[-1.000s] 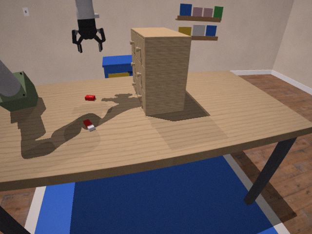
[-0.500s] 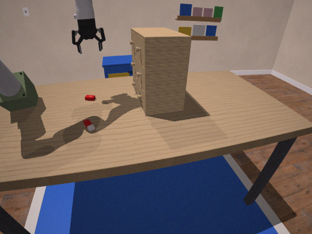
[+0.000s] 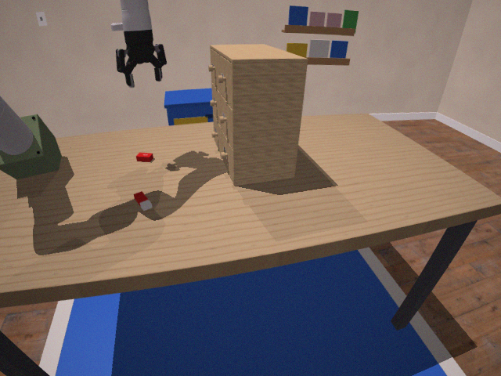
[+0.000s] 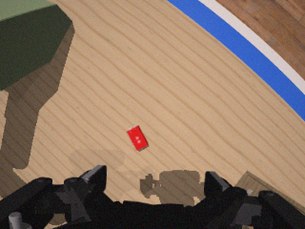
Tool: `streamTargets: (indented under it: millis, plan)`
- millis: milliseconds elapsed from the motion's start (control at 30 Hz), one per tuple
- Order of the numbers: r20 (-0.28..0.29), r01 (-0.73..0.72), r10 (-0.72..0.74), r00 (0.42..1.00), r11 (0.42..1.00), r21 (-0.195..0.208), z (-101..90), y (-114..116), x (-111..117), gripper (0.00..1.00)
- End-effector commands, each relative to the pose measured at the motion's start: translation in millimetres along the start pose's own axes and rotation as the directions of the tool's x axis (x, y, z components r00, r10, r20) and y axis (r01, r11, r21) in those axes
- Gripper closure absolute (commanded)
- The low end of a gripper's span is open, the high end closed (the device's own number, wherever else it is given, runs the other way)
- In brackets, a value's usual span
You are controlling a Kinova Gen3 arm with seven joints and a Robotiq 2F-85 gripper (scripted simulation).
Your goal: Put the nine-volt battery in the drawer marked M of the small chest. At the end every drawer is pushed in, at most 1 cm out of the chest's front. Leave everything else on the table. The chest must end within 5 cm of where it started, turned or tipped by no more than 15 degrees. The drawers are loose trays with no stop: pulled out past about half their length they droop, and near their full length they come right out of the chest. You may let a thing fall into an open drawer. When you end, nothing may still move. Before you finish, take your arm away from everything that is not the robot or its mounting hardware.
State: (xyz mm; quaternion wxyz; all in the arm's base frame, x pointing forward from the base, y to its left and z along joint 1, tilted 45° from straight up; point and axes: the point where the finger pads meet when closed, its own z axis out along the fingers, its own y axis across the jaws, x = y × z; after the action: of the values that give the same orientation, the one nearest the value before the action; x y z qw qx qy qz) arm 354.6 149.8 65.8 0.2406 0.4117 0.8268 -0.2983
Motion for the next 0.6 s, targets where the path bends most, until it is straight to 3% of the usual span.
streamTargets:
  millis: [0,567]
  plan:
    - [-0.008,0.045,-0.045,0.999,0.999,-0.003,-1.3,0.3,-1.0,0.0]
    - [-0.006,0.402,-0.402,0.915,0.915,-0.006,-1.3,-1.6,-3.8,0.0]
